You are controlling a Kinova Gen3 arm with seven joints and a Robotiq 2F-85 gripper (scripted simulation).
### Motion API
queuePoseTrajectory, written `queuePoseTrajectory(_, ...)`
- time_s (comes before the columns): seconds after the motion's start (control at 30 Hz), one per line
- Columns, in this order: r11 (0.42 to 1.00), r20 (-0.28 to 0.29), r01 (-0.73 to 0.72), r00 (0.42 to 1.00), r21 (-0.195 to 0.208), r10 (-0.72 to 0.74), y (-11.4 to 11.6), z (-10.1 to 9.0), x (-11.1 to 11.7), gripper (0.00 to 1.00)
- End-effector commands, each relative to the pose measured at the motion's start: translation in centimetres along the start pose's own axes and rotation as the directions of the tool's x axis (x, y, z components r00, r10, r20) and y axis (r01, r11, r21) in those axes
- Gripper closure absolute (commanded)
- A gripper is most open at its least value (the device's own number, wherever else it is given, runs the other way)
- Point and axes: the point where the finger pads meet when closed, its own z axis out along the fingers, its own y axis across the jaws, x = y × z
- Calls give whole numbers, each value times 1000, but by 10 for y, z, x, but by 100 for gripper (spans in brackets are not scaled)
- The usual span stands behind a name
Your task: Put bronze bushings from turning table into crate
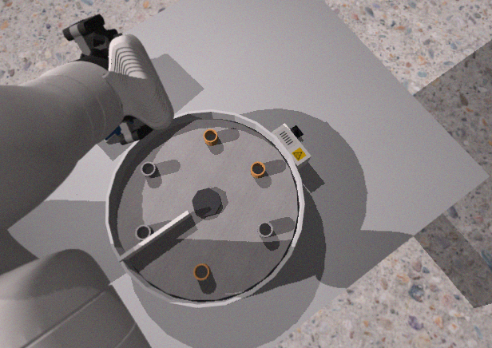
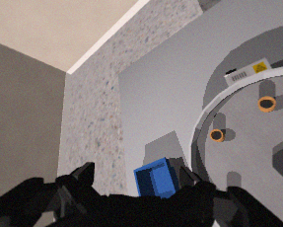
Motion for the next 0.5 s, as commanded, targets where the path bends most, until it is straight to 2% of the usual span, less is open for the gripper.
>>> queuePoseTrajectory(0.0, 1000, 9, 23, 1000, 7, -23, -18, 1, -25, 0)
queuePoseTrajectory(0.07, 1000, 9, 23, 1000, 7, -23, -31, 1, -43, 0)
queuePoseTrajectory(0.47, 1000, 9, 23, 1000, 7, -23, -31, 1, -43, 0)
